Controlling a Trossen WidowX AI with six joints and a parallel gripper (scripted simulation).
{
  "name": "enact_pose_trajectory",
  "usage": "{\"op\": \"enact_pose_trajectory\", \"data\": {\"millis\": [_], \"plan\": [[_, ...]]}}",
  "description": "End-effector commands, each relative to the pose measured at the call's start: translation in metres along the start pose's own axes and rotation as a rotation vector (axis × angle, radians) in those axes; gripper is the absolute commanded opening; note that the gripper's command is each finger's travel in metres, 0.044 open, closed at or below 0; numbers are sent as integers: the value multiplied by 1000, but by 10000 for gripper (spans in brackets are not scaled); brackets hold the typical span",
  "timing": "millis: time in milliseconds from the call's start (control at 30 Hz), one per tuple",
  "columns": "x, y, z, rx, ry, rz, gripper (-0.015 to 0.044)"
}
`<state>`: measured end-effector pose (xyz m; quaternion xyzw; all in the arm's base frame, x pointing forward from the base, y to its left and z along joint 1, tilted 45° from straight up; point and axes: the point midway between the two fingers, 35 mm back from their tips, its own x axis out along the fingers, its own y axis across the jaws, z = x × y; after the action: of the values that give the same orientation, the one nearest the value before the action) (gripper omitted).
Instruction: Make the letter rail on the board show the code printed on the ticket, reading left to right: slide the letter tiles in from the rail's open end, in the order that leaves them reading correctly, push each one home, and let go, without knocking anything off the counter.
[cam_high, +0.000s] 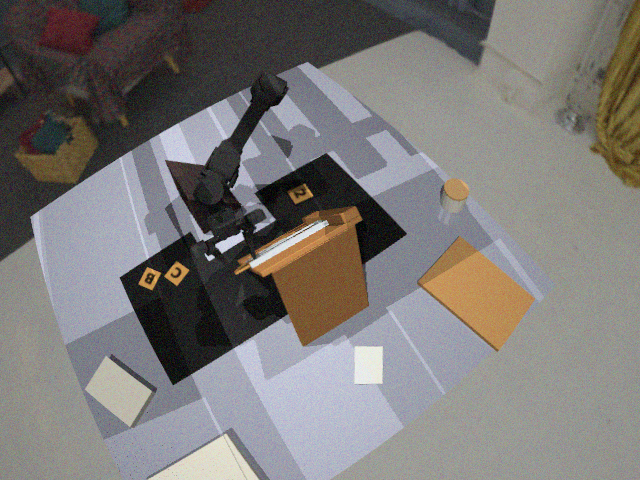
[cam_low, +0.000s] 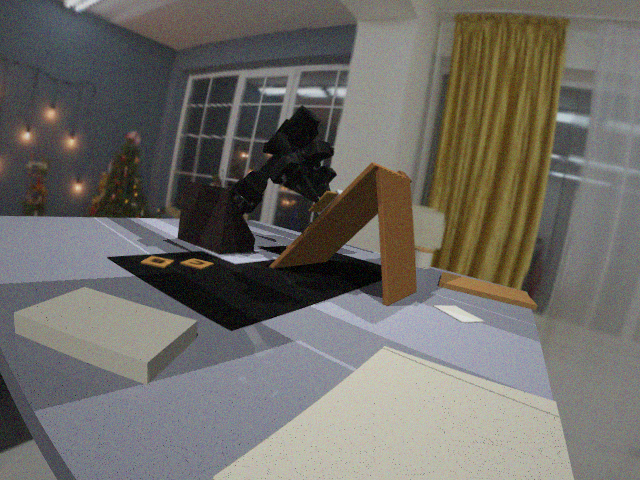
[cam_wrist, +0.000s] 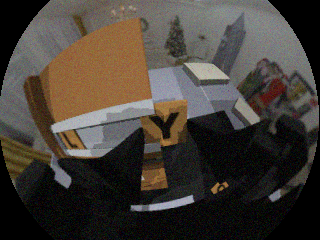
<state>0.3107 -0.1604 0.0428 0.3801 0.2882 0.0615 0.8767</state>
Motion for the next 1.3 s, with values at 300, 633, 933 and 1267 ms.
{"op": "enact_pose_trajectory", "data": {"millis": [300,633,933,1267], "plan": [[-1,8,3,-5,-7,-3,0],[-1,13,3,-5,-7,-3,0],[-1,18,3,-5,-7,-3,0],[-1,23,2,-5,-7,-3,0]]}}
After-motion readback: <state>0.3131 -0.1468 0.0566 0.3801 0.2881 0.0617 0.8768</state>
